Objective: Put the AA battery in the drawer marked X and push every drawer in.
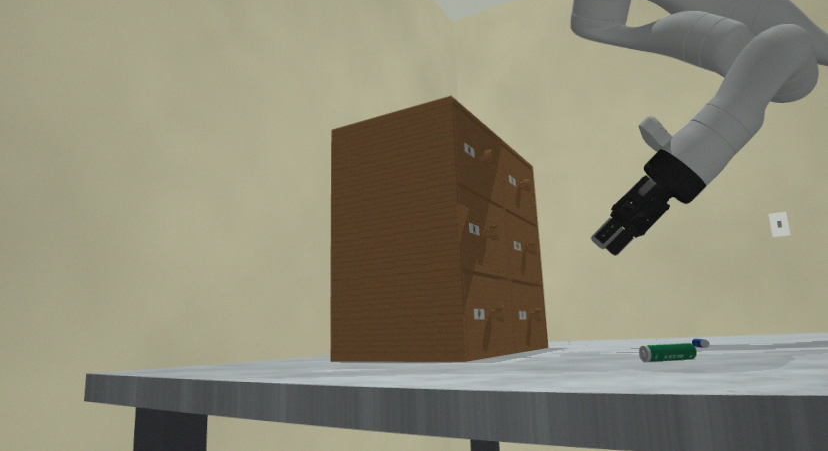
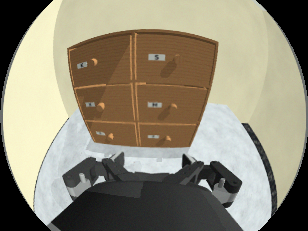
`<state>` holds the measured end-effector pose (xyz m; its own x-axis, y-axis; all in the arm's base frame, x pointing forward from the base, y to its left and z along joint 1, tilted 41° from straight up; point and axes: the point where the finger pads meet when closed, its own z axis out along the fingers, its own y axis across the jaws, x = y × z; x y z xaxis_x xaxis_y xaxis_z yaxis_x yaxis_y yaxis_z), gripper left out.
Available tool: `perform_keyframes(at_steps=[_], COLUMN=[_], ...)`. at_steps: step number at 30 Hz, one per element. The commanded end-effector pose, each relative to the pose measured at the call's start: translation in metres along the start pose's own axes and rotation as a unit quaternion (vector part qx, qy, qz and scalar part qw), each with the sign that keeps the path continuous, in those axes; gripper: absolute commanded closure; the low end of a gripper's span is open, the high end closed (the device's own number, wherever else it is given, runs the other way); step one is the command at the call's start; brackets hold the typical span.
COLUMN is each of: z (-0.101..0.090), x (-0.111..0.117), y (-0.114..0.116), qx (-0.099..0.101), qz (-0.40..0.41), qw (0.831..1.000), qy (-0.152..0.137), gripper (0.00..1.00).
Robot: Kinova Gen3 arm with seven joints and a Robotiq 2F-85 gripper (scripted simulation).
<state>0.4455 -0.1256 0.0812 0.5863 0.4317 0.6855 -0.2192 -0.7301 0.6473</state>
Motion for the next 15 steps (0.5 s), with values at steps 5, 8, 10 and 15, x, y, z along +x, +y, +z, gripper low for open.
perform_keyframes(at_steps=[5,8,10,15], z=[-0.0004,-0.0016,-0.0029,-0.0087], x=[-0.0003,-0.0005,-0.0005,-0.0001], y=[0.0023,0.0027,0.0031,0.0037], qx=[-0.001,-0.002,-0.003,-0.004], qz=[0.002,0.003,0.003,0.003], qw=[1.0,1.0,1.0,0.999], qy=[-0.003,-0.009,-0.015,-0.037], gripper=[0.0,0.0,0.0,0.0])
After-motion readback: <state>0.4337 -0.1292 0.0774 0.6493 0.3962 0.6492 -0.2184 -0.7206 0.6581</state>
